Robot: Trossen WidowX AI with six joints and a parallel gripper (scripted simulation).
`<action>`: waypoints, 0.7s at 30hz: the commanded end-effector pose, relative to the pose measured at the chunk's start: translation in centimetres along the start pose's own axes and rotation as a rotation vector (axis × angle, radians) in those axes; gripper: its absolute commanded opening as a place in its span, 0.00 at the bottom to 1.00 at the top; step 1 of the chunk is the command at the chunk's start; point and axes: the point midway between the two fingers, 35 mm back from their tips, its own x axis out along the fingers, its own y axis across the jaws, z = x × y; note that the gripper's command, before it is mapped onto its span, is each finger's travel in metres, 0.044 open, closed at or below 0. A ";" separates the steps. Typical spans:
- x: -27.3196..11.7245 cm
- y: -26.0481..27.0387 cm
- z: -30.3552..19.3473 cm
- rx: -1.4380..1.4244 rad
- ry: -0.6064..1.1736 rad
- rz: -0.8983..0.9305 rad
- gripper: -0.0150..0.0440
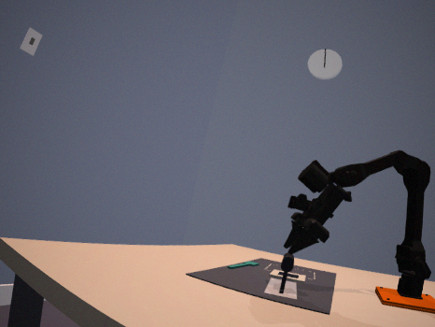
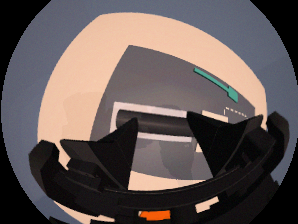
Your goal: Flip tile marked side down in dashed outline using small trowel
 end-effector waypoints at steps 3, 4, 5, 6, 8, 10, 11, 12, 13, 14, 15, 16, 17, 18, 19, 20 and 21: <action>0.2 0.1 -0.8 -0.185 -0.041 -0.015 0.76; 0.2 0.2 -0.9 -0.217 -0.049 -0.018 0.76; 0.2 0.2 -0.9 -0.249 -0.058 -0.021 0.76; 0.2 0.2 -1.0 -0.281 -0.066 -0.024 0.76; 0.2 0.2 -1.2 -0.345 -0.082 -0.033 0.76; 0.2 0.1 -1.4 -0.411 -0.095 -0.045 0.76; 0.2 0.1 -1.5 -0.443 -0.102 -0.051 0.76; 0.2 0.1 -1.6 -0.476 -0.108 -0.057 0.76; 0.2 0.0 -1.7 -0.509 -0.115 -0.064 0.76; 0.2 0.0 -1.8 -0.542 -0.121 -0.070 0.76; 0.2 0.0 -1.9 -0.575 -0.127 -0.078 0.76; 0.2 -0.1 -2.0 -0.608 -0.133 -0.085 0.76; 0.2 -0.1 -2.1 -0.640 -0.138 -0.093 0.76; 0.2 -0.1 -2.3 -0.673 -0.144 -0.100 0.76; 0.2 -0.2 -2.4 -0.705 -0.149 -0.108 0.76; 0.2 -0.2 -2.5 -0.738 -0.154 -0.117 0.76; 0.2 -0.2 -2.6 -0.770 -0.159 -0.125 0.76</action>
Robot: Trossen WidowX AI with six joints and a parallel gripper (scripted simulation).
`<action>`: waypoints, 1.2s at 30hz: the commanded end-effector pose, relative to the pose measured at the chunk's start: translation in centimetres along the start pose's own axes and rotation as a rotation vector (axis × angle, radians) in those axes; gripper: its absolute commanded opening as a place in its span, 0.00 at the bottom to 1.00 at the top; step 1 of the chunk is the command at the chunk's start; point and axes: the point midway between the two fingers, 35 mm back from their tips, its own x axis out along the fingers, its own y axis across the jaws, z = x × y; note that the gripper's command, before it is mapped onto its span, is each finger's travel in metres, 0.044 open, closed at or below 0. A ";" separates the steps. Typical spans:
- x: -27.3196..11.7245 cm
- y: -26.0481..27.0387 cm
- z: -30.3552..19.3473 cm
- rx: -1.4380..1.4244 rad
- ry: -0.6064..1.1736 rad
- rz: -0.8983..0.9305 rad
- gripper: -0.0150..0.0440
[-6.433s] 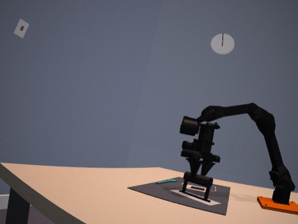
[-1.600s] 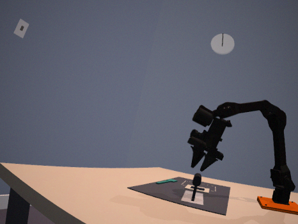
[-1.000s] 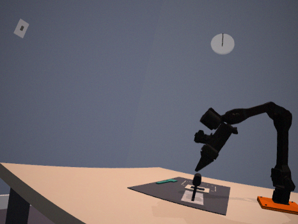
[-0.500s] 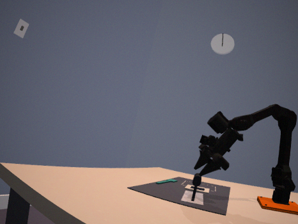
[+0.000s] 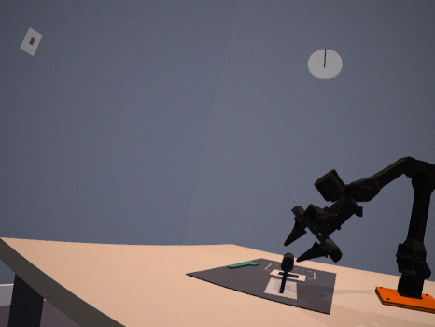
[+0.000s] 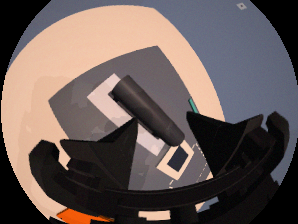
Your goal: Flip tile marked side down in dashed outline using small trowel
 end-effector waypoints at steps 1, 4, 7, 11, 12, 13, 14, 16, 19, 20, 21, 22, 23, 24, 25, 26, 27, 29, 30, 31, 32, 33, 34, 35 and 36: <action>0.0 0.4 -0.7 -0.122 -0.007 -0.025 0.76; -0.1 0.5 -1.1 -0.220 -0.016 -0.048 0.76; -0.2 0.6 -1.4 -0.318 -0.023 -0.073 0.76; -0.4 0.8 -1.9 -0.448 -0.029 -0.107 0.76; -0.4 0.9 -2.0 -0.480 -0.029 -0.115 0.76; -0.5 0.9 -2.2 -0.513 -0.030 -0.124 0.76; -0.5 1.0 -2.3 -0.545 -0.030 -0.133 0.76; -0.6 1.1 -2.5 -0.603 -0.030 -0.149 0.76; -0.6 1.1 -2.6 -0.624 -0.029 -0.155 0.76; -0.6 1.1 -2.6 -0.624 -0.029 -0.155 0.76; -0.6 1.1 -2.6 -0.624 -0.029 -0.155 0.76; -0.6 1.1 -2.6 -0.624 -0.029 -0.155 0.76; -0.5 1.1 -2.6 -0.624 -0.029 -0.155 0.76; -0.4 1.1 -2.6 -0.624 -0.029 -0.155 0.76; -0.3 1.0 -2.5 -0.624 -0.029 -0.155 0.76; -0.1 1.0 -2.5 -0.624 -0.029 -0.155 0.76; 0.0 1.0 -2.5 -0.624 -0.029 -0.155 0.76; 0.3 0.9 -2.4 -0.624 -0.029 -0.155 0.76; 0.5 0.9 -2.4 -0.624 -0.029 -0.155 0.76; 0.6 0.9 -2.4 -0.624 -0.030 -0.155 0.76; 0.8 0.8 -2.3 -0.624 -0.030 -0.155 0.76; 0.9 0.8 -2.3 -0.624 -0.030 -0.156 0.76; 1.1 0.8 -2.3 -0.624 -0.030 -0.156 0.76; 1.2 0.8 -2.3 -0.624 -0.030 -0.156 0.76; 1.4 0.7 -2.3 -0.624 -0.030 -0.156 0.76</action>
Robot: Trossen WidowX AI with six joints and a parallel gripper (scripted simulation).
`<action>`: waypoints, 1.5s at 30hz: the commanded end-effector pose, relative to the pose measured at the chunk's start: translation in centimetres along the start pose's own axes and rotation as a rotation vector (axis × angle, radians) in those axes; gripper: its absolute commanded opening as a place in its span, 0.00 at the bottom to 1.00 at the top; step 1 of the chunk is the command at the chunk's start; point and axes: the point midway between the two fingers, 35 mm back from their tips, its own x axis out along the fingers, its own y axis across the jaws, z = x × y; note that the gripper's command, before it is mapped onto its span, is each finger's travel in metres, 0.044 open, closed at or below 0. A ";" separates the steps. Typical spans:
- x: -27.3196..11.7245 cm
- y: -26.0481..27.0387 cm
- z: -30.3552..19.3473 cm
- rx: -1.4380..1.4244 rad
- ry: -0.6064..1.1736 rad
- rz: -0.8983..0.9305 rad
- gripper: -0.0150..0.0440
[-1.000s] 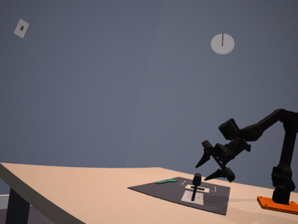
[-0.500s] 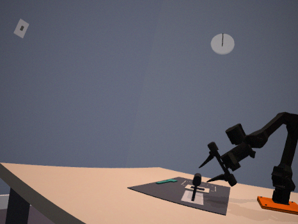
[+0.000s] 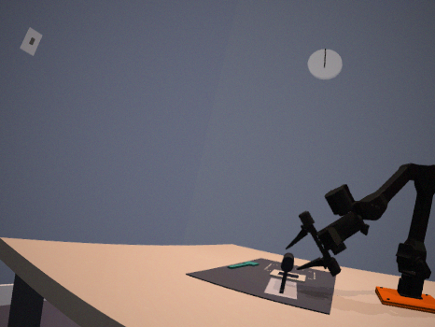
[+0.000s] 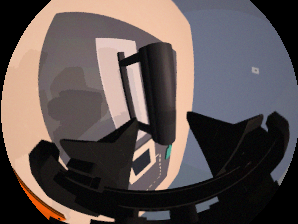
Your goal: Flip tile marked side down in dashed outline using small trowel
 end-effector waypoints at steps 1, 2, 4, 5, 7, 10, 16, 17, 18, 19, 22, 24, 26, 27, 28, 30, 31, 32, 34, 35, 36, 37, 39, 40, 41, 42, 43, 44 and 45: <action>0.6 -0.2 0.1 -0.003 -0.004 -0.002 0.76; 0.8 -0.2 0.1 -0.003 -0.004 -0.002 0.76; 1.1 -0.2 0.1 -0.003 -0.004 -0.003 0.76; 1.3 -0.2 0.1 -0.003 -0.004 -0.003 0.76; 1.6 -0.2 0.1 -0.003 -0.004 -0.003 0.76; 2.0 -0.2 0.1 -0.003 -0.004 -0.003 0.76; 3.0 -0.2 0.1 -0.003 -0.004 -0.003 0.76; 3.2 -0.2 0.1 -0.003 -0.004 -0.004 0.76; 3.3 -0.2 0.1 -0.003 -0.004 -0.004 0.76; 3.5 -0.1 0.1 -0.003 -0.004 -0.004 0.76; 4.0 -0.1 0.1 -0.003 -0.004 -0.004 0.76; 4.3 -0.1 0.0 -0.003 -0.004 -0.004 0.76; 4.4 -0.1 0.0 -0.003 -0.004 -0.004 0.76; 4.4 -0.1 0.0 -0.003 -0.004 -0.004 0.72; 4.4 -0.1 0.0 -0.003 -0.004 -0.004 0.67; 4.4 -0.1 0.0 -0.003 -0.004 -0.004 0.58; 4.4 -0.1 0.0 -0.003 -0.004 -0.004 0.54; 4.4 -0.1 0.0 -0.003 -0.004 -0.004 0.53; 4.4 -0.1 0.0 -0.003 -0.004 -0.004 0.51; 4.4 -0.1 0.0 -0.003 -0.004 -0.004 0.50; 4.4 -0.1 0.0 -0.003 -0.004 -0.004 0.48; 4.4 -0.1 0.0 -0.003 -0.004 -0.004 0.47; 4.4 -0.1 0.0 -0.003 -0.004 -0.004 0.45; 4.4 -0.1 0.0 -0.003 -0.004 -0.004 0.44; 4.4 -0.1 0.0 -0.003 -0.004 -0.004 0.43; 4.4 -0.1 0.0 -0.003 -0.004 -0.004 0.42; 4.4 -0.1 0.0 -0.003 -0.004 -0.004 0.40; 4.4 -0.1 0.0 -0.003 -0.004 -0.004 0.39; 4.4 -0.1 0.0 -0.003 -0.004 -0.004 0.38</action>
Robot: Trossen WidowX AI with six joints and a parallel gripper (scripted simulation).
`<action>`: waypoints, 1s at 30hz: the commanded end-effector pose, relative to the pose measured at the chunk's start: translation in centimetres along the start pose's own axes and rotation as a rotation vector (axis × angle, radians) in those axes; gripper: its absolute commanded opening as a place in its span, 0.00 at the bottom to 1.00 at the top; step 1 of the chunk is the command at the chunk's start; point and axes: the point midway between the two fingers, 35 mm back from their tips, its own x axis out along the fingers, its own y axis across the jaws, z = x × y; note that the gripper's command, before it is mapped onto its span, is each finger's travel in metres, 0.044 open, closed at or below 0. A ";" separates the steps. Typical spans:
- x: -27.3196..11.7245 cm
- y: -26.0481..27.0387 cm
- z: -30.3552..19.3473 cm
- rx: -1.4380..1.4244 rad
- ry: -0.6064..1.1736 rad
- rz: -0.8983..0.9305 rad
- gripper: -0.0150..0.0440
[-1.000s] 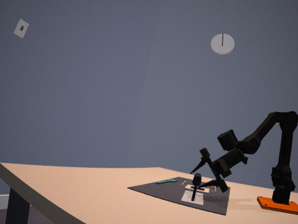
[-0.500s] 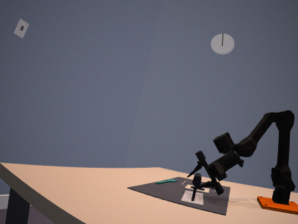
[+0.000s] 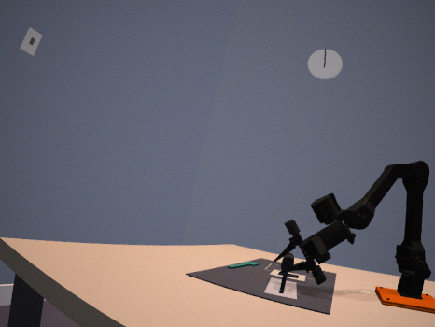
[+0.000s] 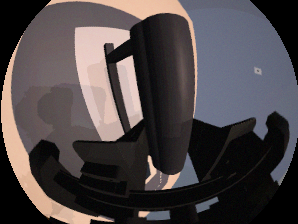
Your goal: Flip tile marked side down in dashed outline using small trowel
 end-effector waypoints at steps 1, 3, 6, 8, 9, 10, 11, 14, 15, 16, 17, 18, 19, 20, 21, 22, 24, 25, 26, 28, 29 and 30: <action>0.0 0.0 0.1 -0.001 -0.005 0.000 0.37; 0.0 0.0 0.1 -0.001 -0.005 0.000 0.35; 0.0 0.0 0.1 -0.001 -0.005 0.000 0.31; 0.0 0.0 0.1 -0.001 -0.005 0.000 0.29; 0.0 -0.1 0.1 -0.001 -0.004 0.000 0.25; -0.2 -0.4 0.1 -0.001 -0.004 0.000 0.25; -0.6 -0.9 0.1 -0.001 -0.004 0.000 0.25; -2.0 -2.7 0.1 -0.001 -0.002 0.000 0.25; -2.5 -3.3 0.1 -0.001 -0.001 0.000 0.25; -3.1 -3.9 0.1 -0.001 -0.001 0.000 0.25; -3.5 -4.3 0.0 -0.001 0.000 0.000 0.25; -3.8 -4.6 0.0 0.000 0.000 0.000 0.25; -3.9 -4.7 0.0 0.000 0.000 0.000 0.25; -3.9 -4.7 0.0 0.000 0.000 0.000 0.25; -3.9 -4.7 0.0 0.000 0.000 0.000 0.25; -3.9 -4.7 0.0 0.000 0.000 0.000 0.25; -3.8 -4.5 -0.2 0.020 -0.002 -0.001 0.25; -3.7 -4.2 -0.5 0.046 -0.005 -0.001 0.25; -3.5 -4.0 -0.8 0.078 -0.008 -0.002 0.25; -3.4 -3.6 -1.3 0.118 -0.013 -0.003 0.25; -3.4 -3.5 -1.3 0.123 -0.014 -0.003 0.25; -3.4 -3.5 -1.3 0.123 -0.014 -0.003 0.25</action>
